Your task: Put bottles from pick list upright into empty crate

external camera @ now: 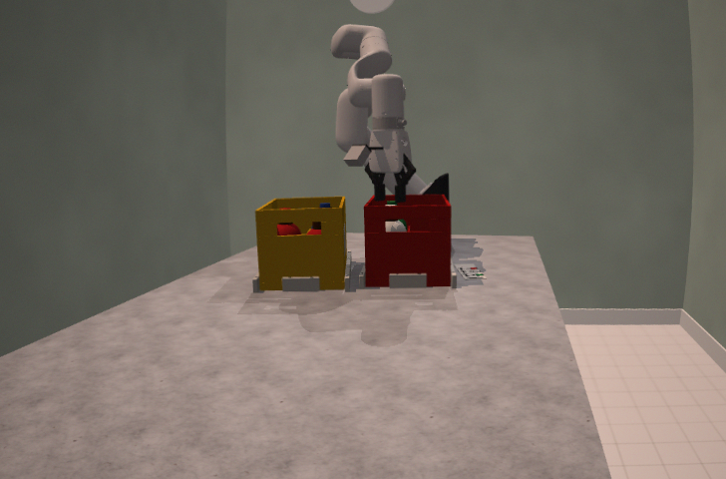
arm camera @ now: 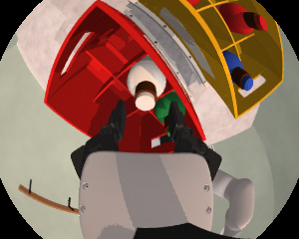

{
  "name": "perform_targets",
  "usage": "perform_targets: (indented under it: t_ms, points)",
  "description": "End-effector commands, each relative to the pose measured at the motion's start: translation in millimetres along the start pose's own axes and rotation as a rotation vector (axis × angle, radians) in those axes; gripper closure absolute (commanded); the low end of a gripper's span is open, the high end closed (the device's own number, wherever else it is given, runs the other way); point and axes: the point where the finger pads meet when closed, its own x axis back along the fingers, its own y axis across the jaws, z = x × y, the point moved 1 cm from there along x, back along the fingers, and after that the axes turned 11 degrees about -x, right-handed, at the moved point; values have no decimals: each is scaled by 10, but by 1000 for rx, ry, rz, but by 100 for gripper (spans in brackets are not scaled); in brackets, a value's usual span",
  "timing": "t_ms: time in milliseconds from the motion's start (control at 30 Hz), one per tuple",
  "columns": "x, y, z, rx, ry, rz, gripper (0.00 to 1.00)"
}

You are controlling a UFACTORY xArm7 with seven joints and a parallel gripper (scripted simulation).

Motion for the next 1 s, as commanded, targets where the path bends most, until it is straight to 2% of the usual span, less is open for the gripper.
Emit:
perform_targets:
  t_ms: [0,400,600,767,967]
  points:
    - [111,-6,3,0,1,2,35]
    - [431,-5,3,0,1,2,35]
    - [535,-5,3,0,1,2,35]
    - [534,-6,3,0,1,2,35]
    - [535,144,275,0,2,2,35]
